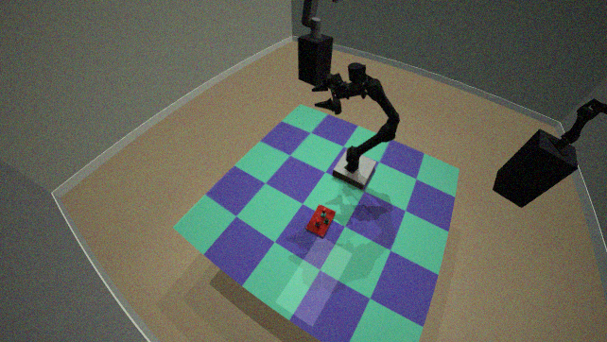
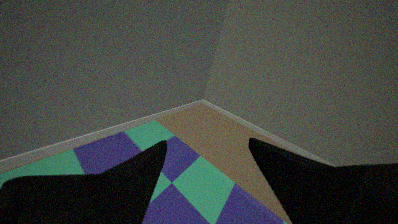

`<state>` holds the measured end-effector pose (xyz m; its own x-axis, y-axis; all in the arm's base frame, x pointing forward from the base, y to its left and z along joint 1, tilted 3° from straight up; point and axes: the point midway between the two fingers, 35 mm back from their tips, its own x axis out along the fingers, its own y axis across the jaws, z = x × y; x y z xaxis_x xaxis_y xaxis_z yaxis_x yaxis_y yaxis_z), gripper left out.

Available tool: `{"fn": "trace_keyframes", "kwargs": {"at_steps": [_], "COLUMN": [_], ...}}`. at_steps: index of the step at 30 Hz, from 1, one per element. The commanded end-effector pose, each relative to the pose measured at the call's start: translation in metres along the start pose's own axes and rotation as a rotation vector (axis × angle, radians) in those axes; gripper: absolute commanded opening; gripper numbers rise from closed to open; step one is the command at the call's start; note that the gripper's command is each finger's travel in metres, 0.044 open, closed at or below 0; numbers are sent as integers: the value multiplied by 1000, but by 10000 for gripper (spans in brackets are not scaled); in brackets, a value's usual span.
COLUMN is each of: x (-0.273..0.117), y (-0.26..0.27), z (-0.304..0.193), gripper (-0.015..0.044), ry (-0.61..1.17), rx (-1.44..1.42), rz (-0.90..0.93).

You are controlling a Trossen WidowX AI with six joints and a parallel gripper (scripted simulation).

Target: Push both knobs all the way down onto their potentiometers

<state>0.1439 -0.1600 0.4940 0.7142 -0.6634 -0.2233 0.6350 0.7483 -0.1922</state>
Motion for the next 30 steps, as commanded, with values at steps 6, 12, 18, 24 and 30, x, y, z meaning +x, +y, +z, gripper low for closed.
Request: {"fn": "trace_keyframes", "kwargs": {"at_steps": [6,12,18,24,30], "x": [16,49,78,101,117], "y": [9,32,60,92,128], "z": [-7,-24,-44,-64,-85], "gripper": [242,85,0,0,0], "ry": [37,120,205,282,343], "rx": [-31,-99,-174,-249,-345], "rz": [58,174,289,398,510]}}
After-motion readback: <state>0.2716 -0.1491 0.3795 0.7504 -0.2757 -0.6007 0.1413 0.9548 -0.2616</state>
